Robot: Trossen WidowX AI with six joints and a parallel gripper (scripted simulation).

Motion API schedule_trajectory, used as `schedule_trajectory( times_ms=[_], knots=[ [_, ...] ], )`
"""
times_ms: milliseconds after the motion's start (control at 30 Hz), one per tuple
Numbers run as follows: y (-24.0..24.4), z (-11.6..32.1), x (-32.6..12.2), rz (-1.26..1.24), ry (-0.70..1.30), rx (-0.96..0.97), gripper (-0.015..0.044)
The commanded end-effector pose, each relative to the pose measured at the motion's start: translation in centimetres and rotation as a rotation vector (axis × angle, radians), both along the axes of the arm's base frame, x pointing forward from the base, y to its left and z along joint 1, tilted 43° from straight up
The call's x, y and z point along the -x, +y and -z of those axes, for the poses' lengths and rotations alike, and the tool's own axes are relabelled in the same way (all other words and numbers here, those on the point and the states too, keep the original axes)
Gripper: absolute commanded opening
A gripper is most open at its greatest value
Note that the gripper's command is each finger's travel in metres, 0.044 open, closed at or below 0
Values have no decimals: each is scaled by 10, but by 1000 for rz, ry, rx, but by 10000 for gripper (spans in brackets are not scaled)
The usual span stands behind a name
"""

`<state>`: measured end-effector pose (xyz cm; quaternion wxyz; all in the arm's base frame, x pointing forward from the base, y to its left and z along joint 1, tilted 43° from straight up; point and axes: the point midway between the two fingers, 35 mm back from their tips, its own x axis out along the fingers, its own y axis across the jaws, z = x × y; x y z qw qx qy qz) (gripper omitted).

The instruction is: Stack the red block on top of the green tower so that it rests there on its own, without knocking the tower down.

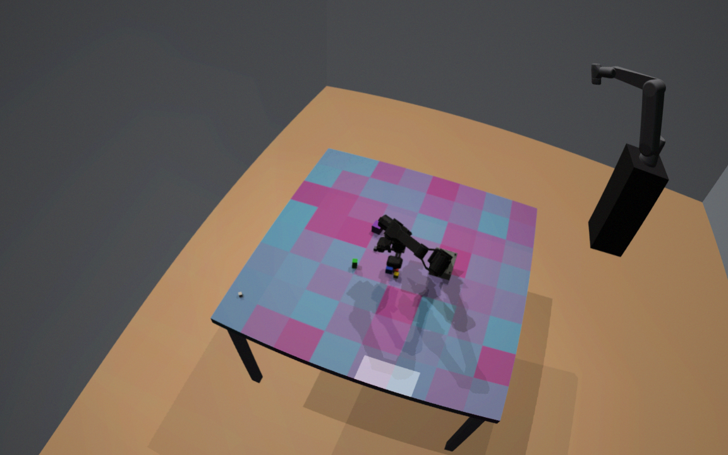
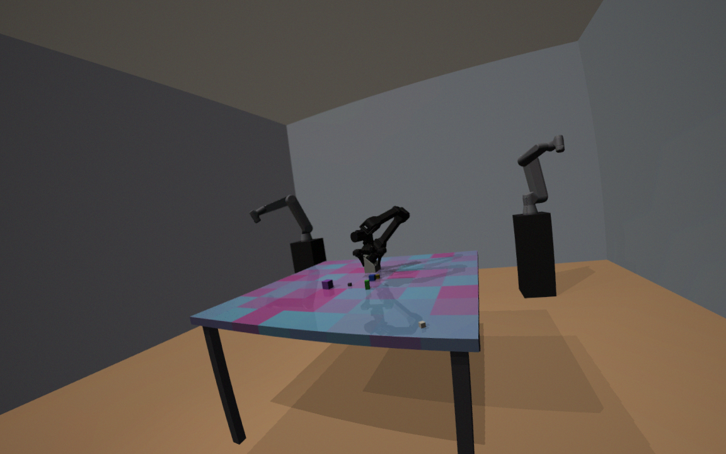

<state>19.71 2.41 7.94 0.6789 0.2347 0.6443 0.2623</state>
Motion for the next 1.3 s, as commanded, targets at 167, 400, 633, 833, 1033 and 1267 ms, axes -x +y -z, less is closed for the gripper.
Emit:
schedule_trajectory(
  times_ms=[167,400,633,833,1033,1267],
  knots=[
    [2,8,1,10,-4,-26,440],
    [24,29,0,9,-5,-28,440],
    [27,32,0,10,-5,-28,440],
    [34,40,-1,10,-5,-28,440],
    [41,47,-1,10,-5,-28,440],
    [45,50,-1,9,-5,-29,440]
  ],
)
